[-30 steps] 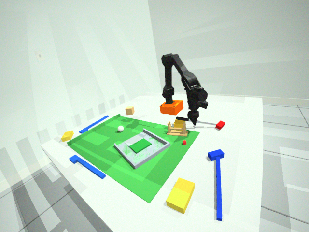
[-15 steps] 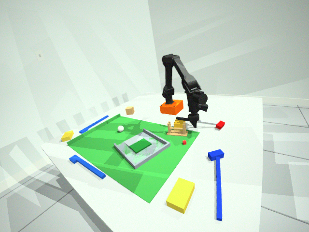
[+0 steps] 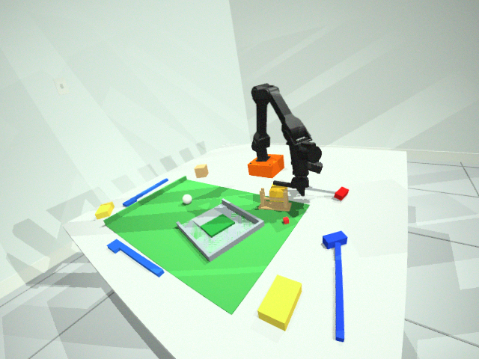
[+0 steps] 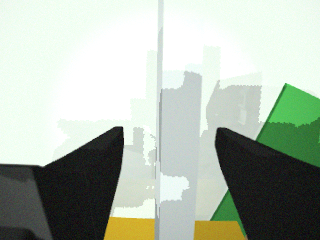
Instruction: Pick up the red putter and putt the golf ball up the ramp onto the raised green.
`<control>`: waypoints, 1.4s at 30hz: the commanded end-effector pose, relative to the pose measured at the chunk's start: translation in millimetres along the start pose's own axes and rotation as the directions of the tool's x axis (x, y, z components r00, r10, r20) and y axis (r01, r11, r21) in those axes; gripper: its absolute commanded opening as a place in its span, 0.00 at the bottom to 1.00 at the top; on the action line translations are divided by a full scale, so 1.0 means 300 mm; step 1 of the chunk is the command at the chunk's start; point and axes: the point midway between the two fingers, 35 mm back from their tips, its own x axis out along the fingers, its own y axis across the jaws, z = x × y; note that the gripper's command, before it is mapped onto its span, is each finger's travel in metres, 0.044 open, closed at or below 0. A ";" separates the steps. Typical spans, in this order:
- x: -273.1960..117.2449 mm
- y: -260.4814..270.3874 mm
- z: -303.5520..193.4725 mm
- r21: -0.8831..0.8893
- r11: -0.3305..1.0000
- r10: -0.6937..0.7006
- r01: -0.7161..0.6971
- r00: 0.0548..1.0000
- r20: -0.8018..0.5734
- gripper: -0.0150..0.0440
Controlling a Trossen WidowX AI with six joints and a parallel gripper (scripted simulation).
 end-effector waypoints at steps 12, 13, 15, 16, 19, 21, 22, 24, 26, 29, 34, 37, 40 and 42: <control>-0.005 -0.001 0.001 0.000 1.000 0.000 0.000 1.000 0.000 0.25; -0.013 -0.002 0.003 0.000 1.000 0.000 0.000 1.000 0.000 0.25; -0.040 -0.005 0.008 0.000 1.000 0.000 0.000 1.000 0.001 0.25; -0.059 -0.007 0.011 0.000 1.000 0.000 0.000 1.000 0.001 0.25; -0.133 -0.011 0.021 0.000 1.000 0.001 -0.001 1.000 0.001 0.25; -0.186 -0.011 0.026 0.000 1.000 0.001 -0.001 1.000 0.001 0.25; -0.213 -0.010 0.028 0.000 1.000 0.001 -0.001 1.000 0.001 0.25; -0.266 -0.006 0.030 0.000 1.000 0.002 -0.002 1.000 0.001 0.25; -0.316 -0.001 0.030 0.000 1.000 0.002 -0.002 1.000 0.001 0.25; -0.334 0.001 0.030 0.000 1.000 0.003 -0.003 1.000 0.001 0.25; -0.305 -0.025 -0.002 0.060 0.998 0.019 -0.020 1.000 0.013 0.25; -0.307 -0.048 -0.043 0.135 0.990 0.041 -0.044 0.999 0.025 0.25; -0.310 -0.069 -0.084 0.210 0.975 0.061 -0.068 0.997 0.040 0.25; -0.313 -0.082 -0.112 0.257 0.963 0.072 -0.083 0.996 0.051 0.25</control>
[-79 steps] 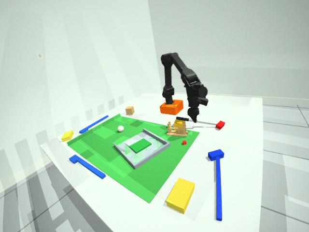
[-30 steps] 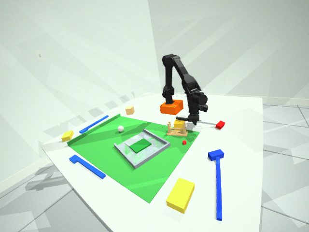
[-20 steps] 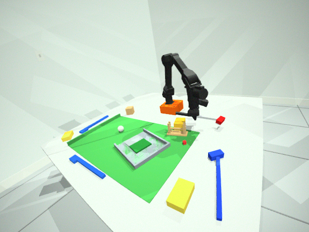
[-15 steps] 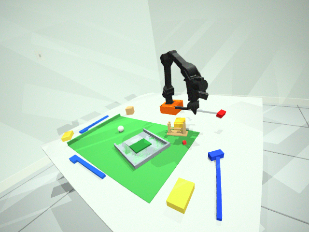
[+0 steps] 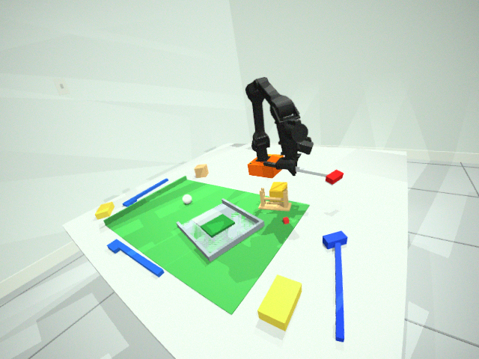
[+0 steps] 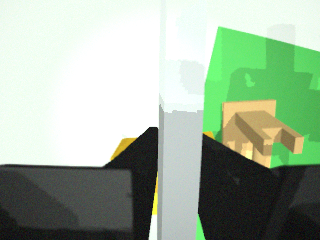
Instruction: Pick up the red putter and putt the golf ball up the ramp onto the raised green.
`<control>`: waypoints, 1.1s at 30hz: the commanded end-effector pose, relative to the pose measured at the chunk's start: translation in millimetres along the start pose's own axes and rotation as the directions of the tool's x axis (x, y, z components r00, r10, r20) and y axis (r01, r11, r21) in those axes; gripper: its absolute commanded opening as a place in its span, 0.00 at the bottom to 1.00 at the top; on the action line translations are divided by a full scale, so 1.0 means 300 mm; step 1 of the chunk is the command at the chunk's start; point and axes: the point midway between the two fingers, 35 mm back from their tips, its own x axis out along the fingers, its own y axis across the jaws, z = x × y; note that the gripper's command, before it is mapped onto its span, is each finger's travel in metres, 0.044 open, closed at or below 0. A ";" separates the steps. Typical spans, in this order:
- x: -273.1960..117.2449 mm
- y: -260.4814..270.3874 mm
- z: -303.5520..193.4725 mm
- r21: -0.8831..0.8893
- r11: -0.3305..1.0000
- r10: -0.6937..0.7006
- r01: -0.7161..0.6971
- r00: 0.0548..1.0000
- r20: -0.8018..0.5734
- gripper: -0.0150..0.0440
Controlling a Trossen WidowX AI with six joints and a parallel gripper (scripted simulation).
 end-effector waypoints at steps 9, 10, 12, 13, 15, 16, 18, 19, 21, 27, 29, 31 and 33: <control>-0.030 -0.102 -0.151 0.296 0.951 0.072 -0.090 0.995 0.072 0.25; -0.033 -0.110 -0.165 0.319 0.943 0.075 -0.096 0.994 0.078 0.25; -0.039 -0.124 -0.193 0.362 0.926 0.080 -0.108 0.993 0.092 0.25; -0.042 -0.131 -0.207 0.384 0.916 0.082 -0.114 0.992 0.099 0.25; -0.048 -0.144 -0.236 0.426 0.896 0.086 -0.126 0.990 0.113 0.25; -0.051 -0.150 -0.250 0.446 0.885 0.088 -0.133 0.989 0.120 0.25; -0.057 -0.162 -0.279 0.487 0.861 0.090 -0.145 0.987 0.135 0.25; -0.058 -0.167 -0.288 0.489 0.861 0.086 -0.142 0.987 0.135 0.25; -0.060 -0.179 -0.317 0.496 0.858 0.074 -0.132 0.988 0.134 0.25; -0.070 -0.206 -0.399 0.562 0.814 0.064 -0.143 0.986 0.156 0.25; -0.075 -0.212 -0.422 0.597 0.787 0.067 -0.157 0.983 0.171 0.25; -0.080 -0.220 -0.452 0.635 0.753 0.067 -0.172 0.980 0.186 0.25; -0.086 -0.227 -0.481 0.672 0.717 0.066 -0.188 0.977 0.202 0.25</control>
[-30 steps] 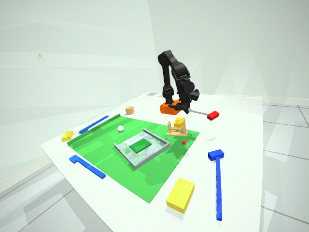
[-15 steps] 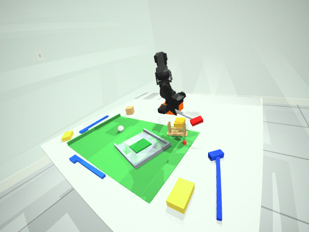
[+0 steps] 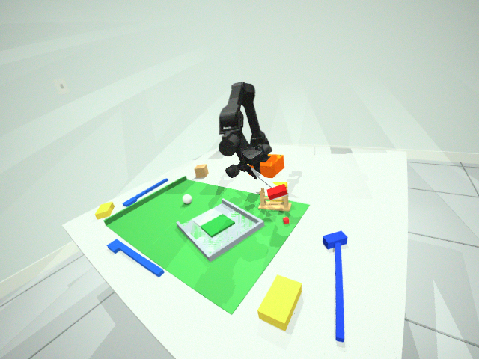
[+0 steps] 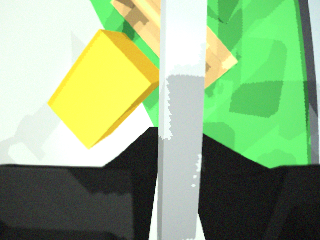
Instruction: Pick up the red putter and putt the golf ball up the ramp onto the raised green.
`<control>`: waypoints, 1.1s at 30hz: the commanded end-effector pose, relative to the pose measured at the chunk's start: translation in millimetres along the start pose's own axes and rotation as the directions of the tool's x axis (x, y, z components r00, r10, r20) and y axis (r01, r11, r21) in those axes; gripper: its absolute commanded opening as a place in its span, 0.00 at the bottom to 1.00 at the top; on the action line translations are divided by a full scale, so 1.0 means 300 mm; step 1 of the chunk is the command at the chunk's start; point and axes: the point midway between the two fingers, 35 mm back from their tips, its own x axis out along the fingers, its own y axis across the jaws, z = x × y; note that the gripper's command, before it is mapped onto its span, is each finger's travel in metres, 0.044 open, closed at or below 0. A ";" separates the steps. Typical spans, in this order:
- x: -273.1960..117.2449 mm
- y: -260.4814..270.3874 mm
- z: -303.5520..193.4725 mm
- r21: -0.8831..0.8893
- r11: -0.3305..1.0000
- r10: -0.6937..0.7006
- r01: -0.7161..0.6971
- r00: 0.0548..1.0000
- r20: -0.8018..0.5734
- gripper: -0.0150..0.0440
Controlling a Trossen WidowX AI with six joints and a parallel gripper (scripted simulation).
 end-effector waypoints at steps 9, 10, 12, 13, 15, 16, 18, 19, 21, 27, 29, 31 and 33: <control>-0.072 -0.128 -0.116 0.300 0.951 0.049 -0.073 0.995 0.088 0.25; -0.077 -0.138 -0.127 0.322 0.943 0.051 -0.080 0.994 0.095 0.25; -0.088 -0.156 -0.151 0.366 0.926 0.056 -0.092 0.992 0.109 0.25; -0.094 -0.164 -0.162 0.387 0.917 0.057 -0.099 0.992 0.116 0.25; -0.105 -0.182 -0.186 0.429 0.896 0.061 -0.112 0.989 0.131 0.25; -0.111 -0.188 -0.195 0.451 0.884 0.066 -0.123 0.988 0.142 0.25; -0.124 -0.203 -0.215 0.496 0.855 0.075 -0.149 0.983 0.166 0.25; -0.130 -0.210 -0.224 0.518 0.840 0.079 -0.162 0.981 0.178 0.25; -0.144 -0.225 -0.244 0.560 0.807 0.087 -0.188 0.975 0.203 0.25; -0.185 -0.265 -0.306 0.669 0.692 0.100 -0.270 0.954 0.282 0.25; -0.199 -0.278 -0.327 0.699 0.650 0.101 -0.298 0.945 0.310 0.25; -0.214 -0.290 -0.348 0.726 0.605 0.100 -0.326 0.936 0.338 0.25; -0.228 -0.302 -0.370 0.750 0.558 0.097 -0.355 0.926 0.366 0.25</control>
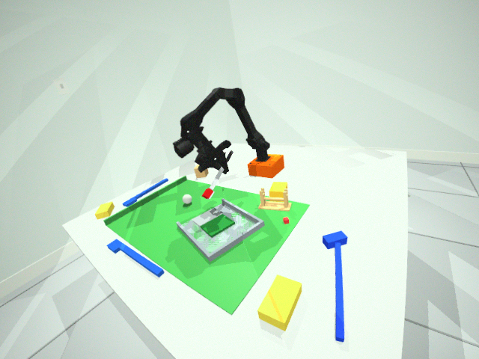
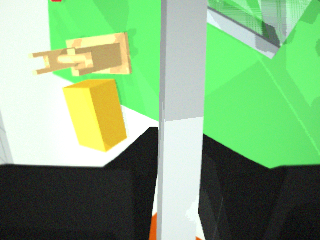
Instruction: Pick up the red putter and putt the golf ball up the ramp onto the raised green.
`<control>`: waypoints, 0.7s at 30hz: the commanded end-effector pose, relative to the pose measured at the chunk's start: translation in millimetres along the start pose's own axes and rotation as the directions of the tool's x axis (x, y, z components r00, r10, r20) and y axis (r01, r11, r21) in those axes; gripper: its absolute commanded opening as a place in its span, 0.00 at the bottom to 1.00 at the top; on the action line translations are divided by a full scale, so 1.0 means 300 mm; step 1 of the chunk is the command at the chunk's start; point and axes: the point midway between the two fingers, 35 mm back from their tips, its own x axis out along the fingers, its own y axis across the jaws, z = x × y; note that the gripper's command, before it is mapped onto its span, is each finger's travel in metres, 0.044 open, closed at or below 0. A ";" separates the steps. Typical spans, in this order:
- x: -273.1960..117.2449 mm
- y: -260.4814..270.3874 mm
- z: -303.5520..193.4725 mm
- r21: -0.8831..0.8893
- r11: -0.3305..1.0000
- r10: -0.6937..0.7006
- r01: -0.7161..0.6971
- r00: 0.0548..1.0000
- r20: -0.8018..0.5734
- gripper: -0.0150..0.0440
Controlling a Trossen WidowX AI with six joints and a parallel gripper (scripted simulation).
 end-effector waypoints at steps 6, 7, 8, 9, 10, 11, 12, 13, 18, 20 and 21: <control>-0.108 -0.083 -0.011 0.242 0.962 0.099 -0.124 0.989 0.112 0.25; -0.120 -0.093 -0.013 0.266 0.954 0.108 -0.139 0.986 0.126 0.25; -0.132 -0.102 -0.015 0.289 0.945 0.117 -0.154 0.983 0.139 0.25; -0.143 -0.111 -0.018 0.313 0.935 0.126 -0.169 0.980 0.153 0.25; -0.155 -0.121 -0.021 0.335 0.924 0.134 -0.184 0.977 0.167 0.25; -0.167 -0.130 -0.024 0.357 0.912 0.142 -0.200 0.973 0.182 0.25; -0.179 -0.139 -0.027 0.379 0.900 0.149 -0.215 0.969 0.197 0.25; -0.191 -0.149 -0.030 0.400 0.887 0.156 -0.232 0.965 0.212 0.25; -0.253 -0.196 -0.049 0.493 0.811 0.187 -0.315 0.938 0.290 0.25; -0.278 -0.214 -0.058 0.526 0.776 0.197 -0.349 0.926 0.323 0.25; -0.291 -0.224 -0.063 0.540 0.758 0.201 -0.366 0.919 0.340 0.25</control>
